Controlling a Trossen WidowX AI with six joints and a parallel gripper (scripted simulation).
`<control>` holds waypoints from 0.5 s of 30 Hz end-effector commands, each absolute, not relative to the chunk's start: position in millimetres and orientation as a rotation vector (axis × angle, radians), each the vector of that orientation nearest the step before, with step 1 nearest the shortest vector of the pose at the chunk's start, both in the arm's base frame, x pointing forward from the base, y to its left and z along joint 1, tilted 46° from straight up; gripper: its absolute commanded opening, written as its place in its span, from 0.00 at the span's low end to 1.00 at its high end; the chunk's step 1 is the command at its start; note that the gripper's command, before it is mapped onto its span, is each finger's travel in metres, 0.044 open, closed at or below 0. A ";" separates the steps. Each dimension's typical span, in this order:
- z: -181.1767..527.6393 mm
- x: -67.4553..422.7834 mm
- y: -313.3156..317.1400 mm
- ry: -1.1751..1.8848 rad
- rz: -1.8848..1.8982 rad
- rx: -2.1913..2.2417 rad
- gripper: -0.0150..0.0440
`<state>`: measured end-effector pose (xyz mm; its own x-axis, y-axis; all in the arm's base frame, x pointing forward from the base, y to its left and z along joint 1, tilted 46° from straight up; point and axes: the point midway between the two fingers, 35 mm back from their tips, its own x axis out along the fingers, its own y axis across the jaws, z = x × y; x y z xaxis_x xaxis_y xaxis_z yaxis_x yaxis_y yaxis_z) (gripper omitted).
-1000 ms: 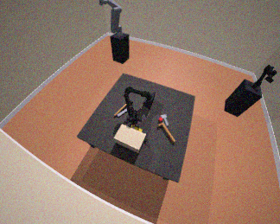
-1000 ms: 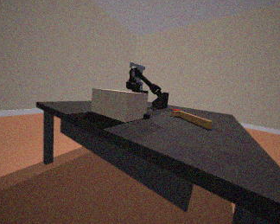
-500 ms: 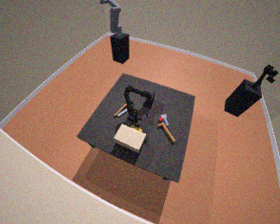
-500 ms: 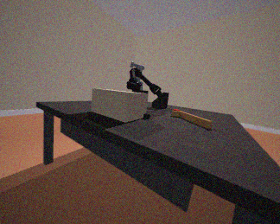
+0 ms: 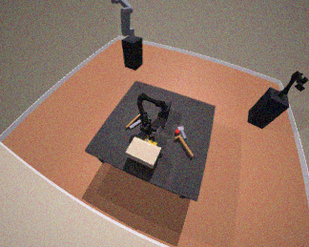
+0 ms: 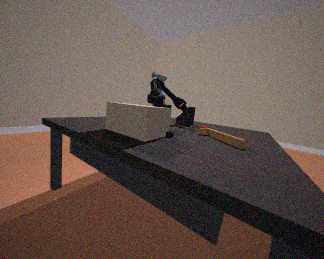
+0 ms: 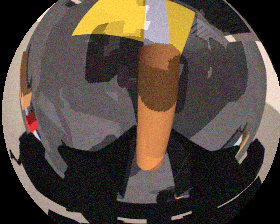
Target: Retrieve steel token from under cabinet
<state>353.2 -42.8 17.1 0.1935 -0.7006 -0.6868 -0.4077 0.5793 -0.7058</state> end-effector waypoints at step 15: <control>20.8 332.7 -53.6 1.435 -0.263 -1.016 0.25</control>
